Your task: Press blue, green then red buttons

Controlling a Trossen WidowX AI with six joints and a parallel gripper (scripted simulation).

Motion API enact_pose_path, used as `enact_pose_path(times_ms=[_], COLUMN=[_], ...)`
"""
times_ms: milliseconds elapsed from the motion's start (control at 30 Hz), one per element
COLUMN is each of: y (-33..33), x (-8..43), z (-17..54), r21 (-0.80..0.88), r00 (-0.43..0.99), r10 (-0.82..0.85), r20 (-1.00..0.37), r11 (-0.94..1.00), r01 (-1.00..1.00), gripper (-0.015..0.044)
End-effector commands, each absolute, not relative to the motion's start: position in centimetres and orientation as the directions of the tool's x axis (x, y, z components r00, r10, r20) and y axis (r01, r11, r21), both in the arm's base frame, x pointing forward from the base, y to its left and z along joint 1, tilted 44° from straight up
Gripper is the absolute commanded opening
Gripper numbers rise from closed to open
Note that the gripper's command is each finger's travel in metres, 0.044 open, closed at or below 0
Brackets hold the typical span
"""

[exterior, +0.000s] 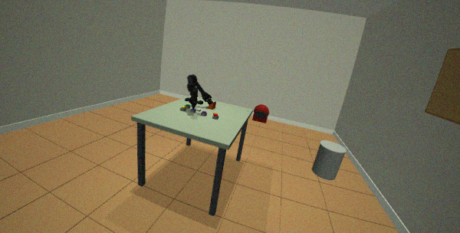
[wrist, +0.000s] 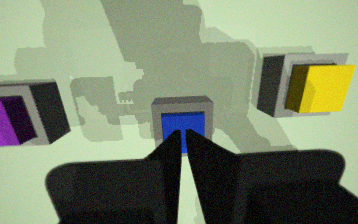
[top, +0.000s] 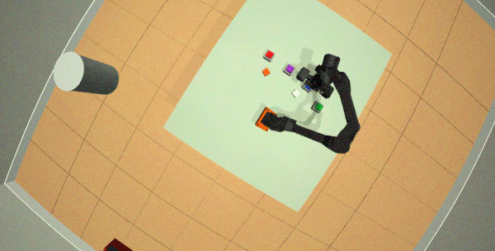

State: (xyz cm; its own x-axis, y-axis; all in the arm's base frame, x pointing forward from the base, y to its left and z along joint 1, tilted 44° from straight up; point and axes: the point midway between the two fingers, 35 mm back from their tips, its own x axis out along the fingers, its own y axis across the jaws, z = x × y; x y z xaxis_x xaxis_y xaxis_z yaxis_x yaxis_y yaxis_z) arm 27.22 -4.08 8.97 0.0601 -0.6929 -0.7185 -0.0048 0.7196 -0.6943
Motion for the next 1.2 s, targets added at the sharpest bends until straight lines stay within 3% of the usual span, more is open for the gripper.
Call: enact_pose_path(times_ms=[0, 600, 1000, 1167], y=[-3.4, 2.4, -5.4, -5.5], x=[27.2, 26.6, 20.1, 19.9], z=[9.7, 15.7, 22.7, 22.8], r21=[-0.695, -0.695, -0.690, -0.691], r00=[0.060, 0.057, 0.147, 0.148], r10=[-0.693, -0.693, -0.679, -0.680], r20=[-0.718, -0.718, -0.719, -0.718], r11=[0.719, 0.719, 0.722, 0.722], r01=[-0.007, -0.012, -0.040, -0.040], gripper=[0.0020, 0.0020, 0.0020, 0.0020])
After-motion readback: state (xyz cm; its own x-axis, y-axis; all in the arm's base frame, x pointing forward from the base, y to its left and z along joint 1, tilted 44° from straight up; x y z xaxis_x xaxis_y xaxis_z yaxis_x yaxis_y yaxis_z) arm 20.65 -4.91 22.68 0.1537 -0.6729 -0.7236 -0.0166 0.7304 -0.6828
